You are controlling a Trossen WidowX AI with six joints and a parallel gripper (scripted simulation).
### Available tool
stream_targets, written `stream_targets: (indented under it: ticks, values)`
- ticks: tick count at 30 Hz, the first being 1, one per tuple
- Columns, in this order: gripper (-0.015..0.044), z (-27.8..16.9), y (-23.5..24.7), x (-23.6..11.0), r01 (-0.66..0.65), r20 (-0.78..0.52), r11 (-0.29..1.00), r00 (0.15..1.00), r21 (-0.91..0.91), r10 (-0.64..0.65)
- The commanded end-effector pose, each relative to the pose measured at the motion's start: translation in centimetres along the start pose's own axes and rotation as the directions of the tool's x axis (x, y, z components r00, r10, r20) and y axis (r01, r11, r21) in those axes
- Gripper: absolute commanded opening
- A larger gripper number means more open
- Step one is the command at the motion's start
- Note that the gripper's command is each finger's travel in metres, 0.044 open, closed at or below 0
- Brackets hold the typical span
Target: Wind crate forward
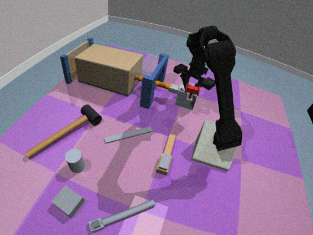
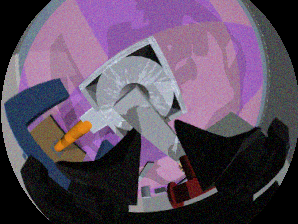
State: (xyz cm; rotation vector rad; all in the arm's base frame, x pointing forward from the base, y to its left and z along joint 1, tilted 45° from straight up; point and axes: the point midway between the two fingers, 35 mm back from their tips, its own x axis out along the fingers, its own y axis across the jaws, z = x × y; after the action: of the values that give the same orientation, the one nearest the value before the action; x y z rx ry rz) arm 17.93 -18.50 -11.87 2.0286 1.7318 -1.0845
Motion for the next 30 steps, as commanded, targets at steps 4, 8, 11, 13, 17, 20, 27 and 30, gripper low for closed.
stream_targets:
  ticks: [4,8,11,13,17,20,27,30]
  values:
    - [0.0315,0.01,-0.01,0.08,0.001,-0.002,1.000,1.000,0.009,-0.001]
    - [0.0420,0.01,-0.01,0.08,0.001,-0.002,1.000,1.000,0.009,-0.001]
    - [0.0440,0.01,-0.01,0.08,0.001,-0.002,1.000,1.000,0.009,-0.001]
    - [0.0440,0.01,-0.01,0.08,0.001,-0.002,1.000,1.000,0.009,-0.001]
    - [0.0440,0.01,-0.01,0.08,0.001,-0.002,1.000,1.000,0.009,-0.001]
    - [0.0440,0.01,-0.01,0.08,0.001,-0.002,1.000,1.000,0.009,-0.001]
    - [0.0440,0.01,-0.01,0.08,0.001,-0.002,1.000,1.000,0.009,-0.001]
    - [0.0440,0.01,-0.01,0.08,0.001,-0.002,1.000,1.000,0.009,-0.001]
